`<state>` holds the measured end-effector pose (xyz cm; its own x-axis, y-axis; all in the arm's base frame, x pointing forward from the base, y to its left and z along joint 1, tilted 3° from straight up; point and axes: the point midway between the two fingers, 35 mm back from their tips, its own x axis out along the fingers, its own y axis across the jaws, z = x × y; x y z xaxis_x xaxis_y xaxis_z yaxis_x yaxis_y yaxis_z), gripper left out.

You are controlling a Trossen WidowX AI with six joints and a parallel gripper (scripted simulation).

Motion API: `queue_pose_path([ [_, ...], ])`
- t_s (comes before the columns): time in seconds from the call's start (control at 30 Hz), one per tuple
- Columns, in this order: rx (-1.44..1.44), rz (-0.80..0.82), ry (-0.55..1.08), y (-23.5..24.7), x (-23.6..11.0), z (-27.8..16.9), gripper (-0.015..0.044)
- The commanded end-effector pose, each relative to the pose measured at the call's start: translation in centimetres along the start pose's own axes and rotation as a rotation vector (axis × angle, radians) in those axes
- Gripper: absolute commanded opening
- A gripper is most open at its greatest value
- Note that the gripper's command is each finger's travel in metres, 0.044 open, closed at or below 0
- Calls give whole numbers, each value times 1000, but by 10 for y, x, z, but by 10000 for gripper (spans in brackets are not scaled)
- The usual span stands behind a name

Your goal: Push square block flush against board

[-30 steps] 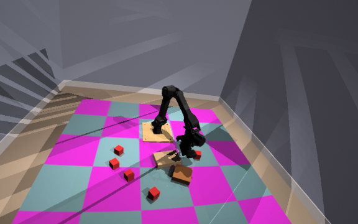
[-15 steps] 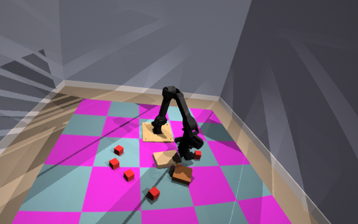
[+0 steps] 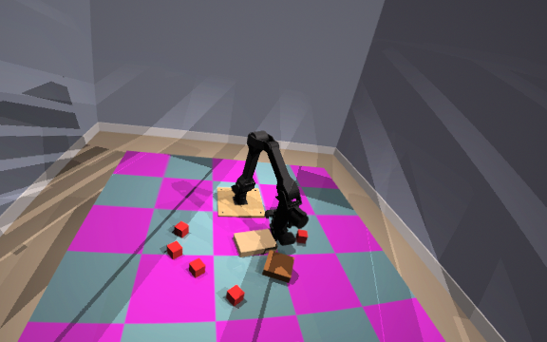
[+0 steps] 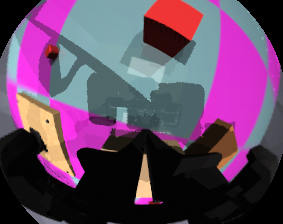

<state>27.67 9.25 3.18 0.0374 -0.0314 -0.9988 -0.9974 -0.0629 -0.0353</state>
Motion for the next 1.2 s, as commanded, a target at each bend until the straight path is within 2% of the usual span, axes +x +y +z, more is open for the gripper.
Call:
queue_pose_path([
  [0.0,-2,-2,4,-1,0,-4,0],
  [1.17,-2,-2,6,-1,0,-28,0],
])
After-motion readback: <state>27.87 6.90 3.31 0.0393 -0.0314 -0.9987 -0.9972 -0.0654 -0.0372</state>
